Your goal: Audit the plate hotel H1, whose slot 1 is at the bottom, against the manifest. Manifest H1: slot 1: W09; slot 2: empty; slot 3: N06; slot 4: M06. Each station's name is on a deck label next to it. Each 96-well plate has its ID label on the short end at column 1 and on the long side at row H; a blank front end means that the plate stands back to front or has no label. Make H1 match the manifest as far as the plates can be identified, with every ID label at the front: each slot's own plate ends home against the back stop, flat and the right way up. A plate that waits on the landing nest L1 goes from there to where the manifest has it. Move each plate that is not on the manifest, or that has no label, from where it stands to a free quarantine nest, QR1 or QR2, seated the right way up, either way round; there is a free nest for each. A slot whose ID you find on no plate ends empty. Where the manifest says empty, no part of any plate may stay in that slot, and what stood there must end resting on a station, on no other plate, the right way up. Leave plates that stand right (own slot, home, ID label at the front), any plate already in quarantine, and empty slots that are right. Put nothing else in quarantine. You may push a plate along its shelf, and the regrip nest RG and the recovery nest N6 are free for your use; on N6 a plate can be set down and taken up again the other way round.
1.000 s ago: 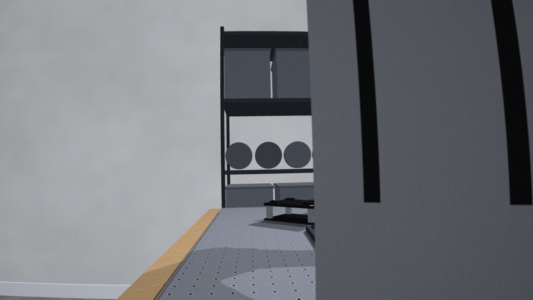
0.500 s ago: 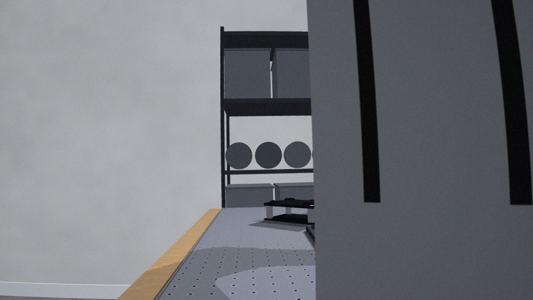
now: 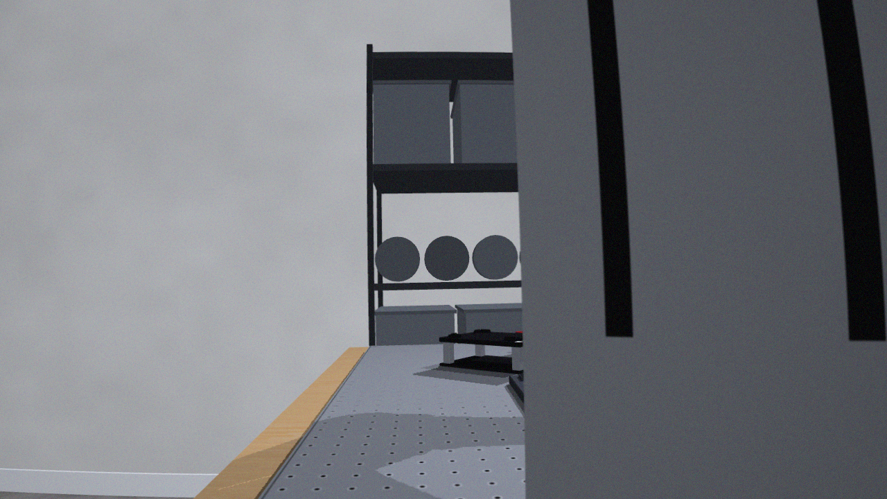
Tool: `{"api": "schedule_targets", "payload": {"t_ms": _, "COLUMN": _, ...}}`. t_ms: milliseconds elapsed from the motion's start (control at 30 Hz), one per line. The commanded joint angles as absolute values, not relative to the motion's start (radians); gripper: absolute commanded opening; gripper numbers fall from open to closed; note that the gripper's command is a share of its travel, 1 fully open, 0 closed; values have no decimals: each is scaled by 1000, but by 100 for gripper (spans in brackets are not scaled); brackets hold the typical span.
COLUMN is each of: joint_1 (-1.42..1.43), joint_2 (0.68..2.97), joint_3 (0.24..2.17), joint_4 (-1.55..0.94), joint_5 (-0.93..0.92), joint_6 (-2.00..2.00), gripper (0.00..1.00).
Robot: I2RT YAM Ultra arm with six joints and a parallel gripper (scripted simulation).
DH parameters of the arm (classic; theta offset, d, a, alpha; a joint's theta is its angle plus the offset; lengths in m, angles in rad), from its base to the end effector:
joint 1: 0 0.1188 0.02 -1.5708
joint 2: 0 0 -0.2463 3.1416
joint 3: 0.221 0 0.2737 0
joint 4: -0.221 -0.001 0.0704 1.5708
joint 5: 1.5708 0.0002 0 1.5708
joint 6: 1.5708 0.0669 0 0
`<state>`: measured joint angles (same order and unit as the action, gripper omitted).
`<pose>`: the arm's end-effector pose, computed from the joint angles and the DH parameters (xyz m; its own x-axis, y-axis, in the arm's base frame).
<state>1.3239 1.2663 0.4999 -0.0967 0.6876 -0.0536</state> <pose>0.1036 0.2414 0.1189 -0.1507 -0.7673 -0.6233 -0.6575 0.5486 -0.5164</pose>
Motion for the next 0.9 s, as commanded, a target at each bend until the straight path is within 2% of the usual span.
{"api": "schedule_targets", "payload": {"t_ms": 0, "joint_1": 1305, "joint_2": 1293, "joint_3": 467, "joint_4": -7, "joint_5": 659, "joint_6": -87, "gripper": 100}}
{"api": "schedule_targets", "payload": {"t_ms": 867, "joint_1": 1261, "joint_2": 1397, "joint_3": 578, "joint_4": 60, "joint_5": 627, "joint_6": -131, "gripper": 100}}
